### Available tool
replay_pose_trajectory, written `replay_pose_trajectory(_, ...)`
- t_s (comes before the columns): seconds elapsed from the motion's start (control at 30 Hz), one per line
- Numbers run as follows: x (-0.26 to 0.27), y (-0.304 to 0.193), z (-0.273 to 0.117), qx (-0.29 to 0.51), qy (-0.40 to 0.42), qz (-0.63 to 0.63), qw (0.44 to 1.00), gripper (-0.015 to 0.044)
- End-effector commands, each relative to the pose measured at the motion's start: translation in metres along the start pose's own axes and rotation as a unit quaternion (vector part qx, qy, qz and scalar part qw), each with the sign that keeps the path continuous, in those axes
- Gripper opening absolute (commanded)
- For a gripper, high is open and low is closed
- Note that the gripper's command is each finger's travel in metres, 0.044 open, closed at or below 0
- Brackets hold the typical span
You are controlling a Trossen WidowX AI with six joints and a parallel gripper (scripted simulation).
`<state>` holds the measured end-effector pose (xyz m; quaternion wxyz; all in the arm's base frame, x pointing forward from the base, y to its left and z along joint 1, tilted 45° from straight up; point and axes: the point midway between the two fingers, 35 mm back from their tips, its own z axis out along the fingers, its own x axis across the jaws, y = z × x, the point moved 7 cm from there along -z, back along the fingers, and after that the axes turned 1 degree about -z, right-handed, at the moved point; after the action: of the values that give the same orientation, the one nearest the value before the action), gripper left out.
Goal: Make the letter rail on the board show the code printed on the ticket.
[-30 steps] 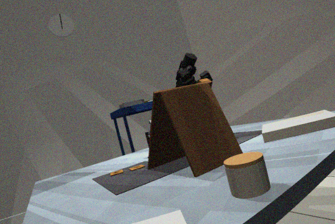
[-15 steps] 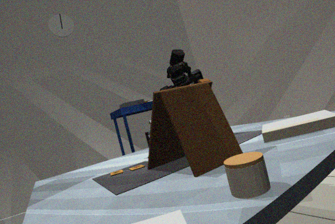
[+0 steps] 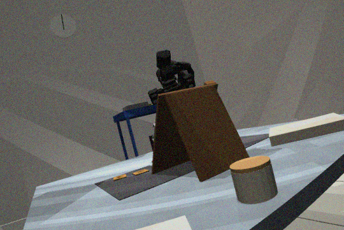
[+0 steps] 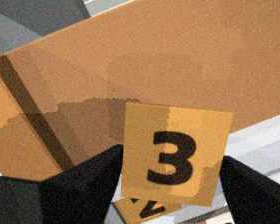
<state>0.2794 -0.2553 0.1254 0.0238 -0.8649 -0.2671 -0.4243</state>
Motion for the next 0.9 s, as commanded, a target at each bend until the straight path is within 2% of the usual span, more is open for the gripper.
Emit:
replay_pose_trajectory(0.0, -0.021, 0.009, 0.005, 0.002, 0.009, -0.023, 1.000, 0.0000)
replay_pose_trajectory(0.87, -0.163, 0.029, 0.025, -0.024, 0.062, -0.145, 0.987, 0.0000)
